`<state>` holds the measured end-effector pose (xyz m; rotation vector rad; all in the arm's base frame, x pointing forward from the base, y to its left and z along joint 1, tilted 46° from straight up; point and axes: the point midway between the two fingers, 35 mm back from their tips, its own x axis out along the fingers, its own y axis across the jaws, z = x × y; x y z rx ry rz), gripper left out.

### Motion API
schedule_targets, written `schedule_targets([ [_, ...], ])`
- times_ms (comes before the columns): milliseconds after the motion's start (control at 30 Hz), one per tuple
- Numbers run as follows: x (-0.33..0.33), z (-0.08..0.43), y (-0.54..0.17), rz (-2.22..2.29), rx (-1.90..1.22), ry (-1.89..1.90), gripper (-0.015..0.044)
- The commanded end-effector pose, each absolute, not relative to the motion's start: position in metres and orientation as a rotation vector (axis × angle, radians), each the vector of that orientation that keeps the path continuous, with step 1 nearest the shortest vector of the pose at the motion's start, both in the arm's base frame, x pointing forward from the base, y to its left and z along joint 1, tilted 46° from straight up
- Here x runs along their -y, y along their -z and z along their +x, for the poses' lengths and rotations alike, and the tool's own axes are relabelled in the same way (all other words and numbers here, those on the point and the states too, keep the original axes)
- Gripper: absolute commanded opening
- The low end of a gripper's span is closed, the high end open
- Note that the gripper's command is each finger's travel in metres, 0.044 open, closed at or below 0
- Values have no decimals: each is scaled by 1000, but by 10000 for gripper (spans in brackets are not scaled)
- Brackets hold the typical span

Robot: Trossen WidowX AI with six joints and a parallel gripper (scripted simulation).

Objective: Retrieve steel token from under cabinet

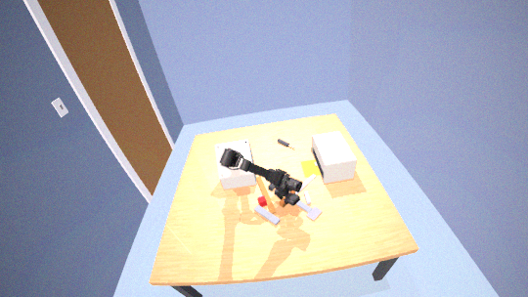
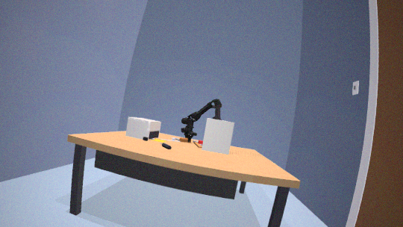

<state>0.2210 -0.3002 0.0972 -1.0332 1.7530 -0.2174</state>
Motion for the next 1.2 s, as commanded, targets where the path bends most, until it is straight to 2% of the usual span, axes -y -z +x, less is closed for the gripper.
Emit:
schedule_targets([
  [0, 300, 222, -98, -1033, -1750, 221, 0],
  [1167, 281, 269, -71, -1028, -1748, 215, 0],
])
